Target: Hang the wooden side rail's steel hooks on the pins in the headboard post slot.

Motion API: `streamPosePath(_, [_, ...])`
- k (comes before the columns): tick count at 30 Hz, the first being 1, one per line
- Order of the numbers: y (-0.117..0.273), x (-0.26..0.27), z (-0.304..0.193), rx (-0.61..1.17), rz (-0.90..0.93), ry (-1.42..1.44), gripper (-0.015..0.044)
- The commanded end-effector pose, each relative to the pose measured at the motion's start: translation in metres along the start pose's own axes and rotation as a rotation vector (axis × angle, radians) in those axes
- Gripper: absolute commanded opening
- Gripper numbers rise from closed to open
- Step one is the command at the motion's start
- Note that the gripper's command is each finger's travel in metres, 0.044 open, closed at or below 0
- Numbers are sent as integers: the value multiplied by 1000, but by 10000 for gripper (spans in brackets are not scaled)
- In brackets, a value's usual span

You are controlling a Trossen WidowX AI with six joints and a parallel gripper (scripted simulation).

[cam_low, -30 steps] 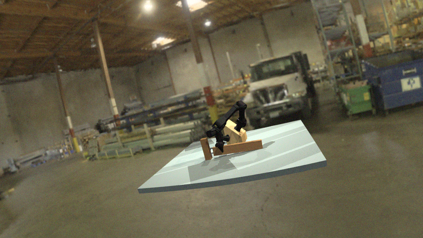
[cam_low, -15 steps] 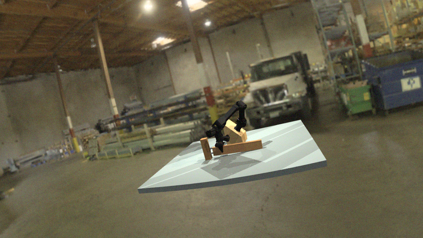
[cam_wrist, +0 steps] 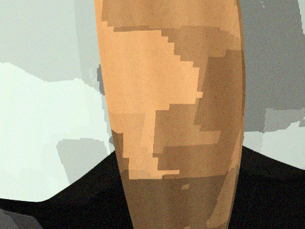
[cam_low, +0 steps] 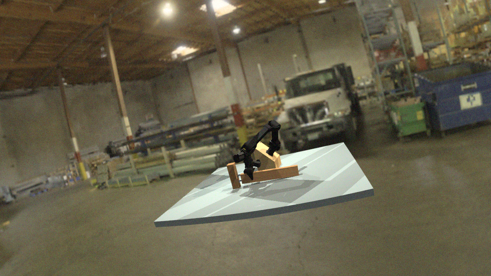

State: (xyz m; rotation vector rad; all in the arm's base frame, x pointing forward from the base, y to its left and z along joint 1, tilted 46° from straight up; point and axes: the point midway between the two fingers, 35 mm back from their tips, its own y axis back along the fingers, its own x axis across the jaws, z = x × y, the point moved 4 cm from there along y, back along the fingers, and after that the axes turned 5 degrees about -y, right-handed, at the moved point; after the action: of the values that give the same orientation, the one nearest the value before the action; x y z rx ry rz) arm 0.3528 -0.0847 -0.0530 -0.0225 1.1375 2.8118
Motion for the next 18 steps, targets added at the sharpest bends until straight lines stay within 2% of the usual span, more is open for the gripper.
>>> streamPosePath(1, [3,-1,-4,6,-10,0,0])
streamPosePath(18, [5,-1,-5,6,-10,0,0])
